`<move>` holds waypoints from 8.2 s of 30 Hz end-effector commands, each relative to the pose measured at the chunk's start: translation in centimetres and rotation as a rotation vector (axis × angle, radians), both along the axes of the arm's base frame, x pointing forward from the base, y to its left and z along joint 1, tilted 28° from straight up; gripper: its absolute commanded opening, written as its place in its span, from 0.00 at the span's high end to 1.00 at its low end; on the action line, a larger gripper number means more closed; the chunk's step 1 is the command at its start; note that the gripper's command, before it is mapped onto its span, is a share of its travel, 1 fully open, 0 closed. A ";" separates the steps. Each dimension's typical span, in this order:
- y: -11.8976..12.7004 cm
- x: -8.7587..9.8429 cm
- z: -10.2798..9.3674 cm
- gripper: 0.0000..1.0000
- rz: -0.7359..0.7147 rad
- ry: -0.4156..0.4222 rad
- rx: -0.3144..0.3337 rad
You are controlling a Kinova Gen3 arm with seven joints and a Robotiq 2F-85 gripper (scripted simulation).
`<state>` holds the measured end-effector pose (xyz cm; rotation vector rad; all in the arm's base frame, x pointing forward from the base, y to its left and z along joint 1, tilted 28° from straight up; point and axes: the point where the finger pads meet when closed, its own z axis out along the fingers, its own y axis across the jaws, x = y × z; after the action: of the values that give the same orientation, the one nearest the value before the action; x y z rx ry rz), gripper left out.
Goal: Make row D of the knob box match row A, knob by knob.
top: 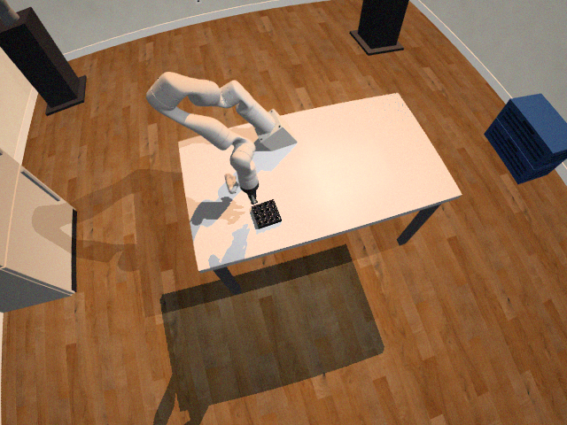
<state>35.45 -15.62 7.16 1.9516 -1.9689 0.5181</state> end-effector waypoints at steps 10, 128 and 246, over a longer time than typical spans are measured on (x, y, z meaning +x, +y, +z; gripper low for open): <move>0.0 0.0 0.0 0.81 0.001 -0.001 0.000; -2.5 0.2 -4.7 0.81 0.001 -0.001 0.000; -2.7 0.2 -5.0 0.92 0.105 0.054 -0.003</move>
<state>35.65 -18.34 2.08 2.0462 -1.8478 0.4901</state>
